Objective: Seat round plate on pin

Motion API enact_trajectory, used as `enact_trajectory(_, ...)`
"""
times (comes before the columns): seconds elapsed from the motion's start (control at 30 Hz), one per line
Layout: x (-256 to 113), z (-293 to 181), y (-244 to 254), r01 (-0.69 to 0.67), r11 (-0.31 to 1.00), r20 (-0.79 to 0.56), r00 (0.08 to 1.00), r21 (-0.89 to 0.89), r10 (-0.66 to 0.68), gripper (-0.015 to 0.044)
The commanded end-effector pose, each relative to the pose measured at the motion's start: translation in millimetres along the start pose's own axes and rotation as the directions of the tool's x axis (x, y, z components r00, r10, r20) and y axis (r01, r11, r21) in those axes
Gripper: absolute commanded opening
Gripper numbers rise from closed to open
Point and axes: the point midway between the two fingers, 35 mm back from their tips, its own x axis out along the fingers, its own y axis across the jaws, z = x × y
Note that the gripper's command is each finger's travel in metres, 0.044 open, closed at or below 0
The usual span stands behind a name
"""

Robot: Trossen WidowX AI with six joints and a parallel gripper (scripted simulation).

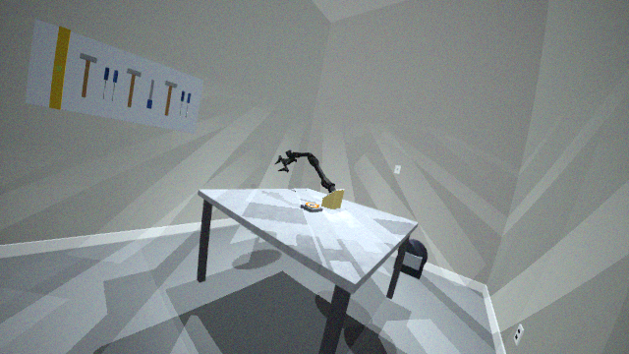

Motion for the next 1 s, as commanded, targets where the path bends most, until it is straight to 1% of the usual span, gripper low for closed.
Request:
enact_trajectory(0.0, 2.4, 1.3, 1.8, -0.005, 1.0, 0.004, 1.0, 0.012, 0.004, 0.0374)
enact_trajectory(0.03, 9.7, 5.2, 7.3, -0.019, 0.999, 0.015, 1.0, 0.049, 0.018, 0.0347)
enact_trajectory(0.1, 35.6, 22.5, 28.4, -0.08, 0.981, 0.056, 0.996, 0.176, 0.071, 0.0295)
enact_trajectory(0.2, 72.9, 57.9, 64.4, -0.198, 0.915, 0.125, 0.979, 0.351, 0.164, 0.0216)
enact_trajectory(0.3, 89.8, 79.3, 84.1, -0.264, 0.867, 0.16, 0.963, 0.424, 0.215, 0.0137)
enact_trajectory(0.4, 117.0, 127.1, 125.1, -0.393, 0.751, 0.224, 0.92, 0.531, 0.323, 0.0059)
enact_trajectory(0.47, 128.3, 157.7, 149.9, -0.462, 0.675, 0.256, 0.886, 0.575, 0.387, 0.0006)
enact_trajectory(0.5, 132.4, 173.3, 162.3, -0.493, 0.636, 0.271, 0.867, 0.593, 0.419, 0.0)
enact_trajectory(0.57, 135.1, 186.1, 172.7, -0.517, 0.604, 0.282, 0.85, 0.606, 0.445, 0.0)
enact_trajectory(0.7, 138.5, 256.4, 229.5, -0.621, 0.437, 0.32, 0.747, 0.651, 0.583, 0.0)
enact_trajectory(0.77, 134.2, 285.6, 253.4, -0.65, 0.374, 0.326, 0.698, 0.662, 0.638, 0.0)
enact_trajectory(0.83, 131.5, 297.5, 263.6, -0.659, 0.348, 0.325, 0.677, 0.666, 0.66, 0.0)
enact_trajectory(0.97, 105.0, 361.8, 317.3, -0.689, 0.237, 0.299, 0.562, 0.684, 0.771, 0.0)
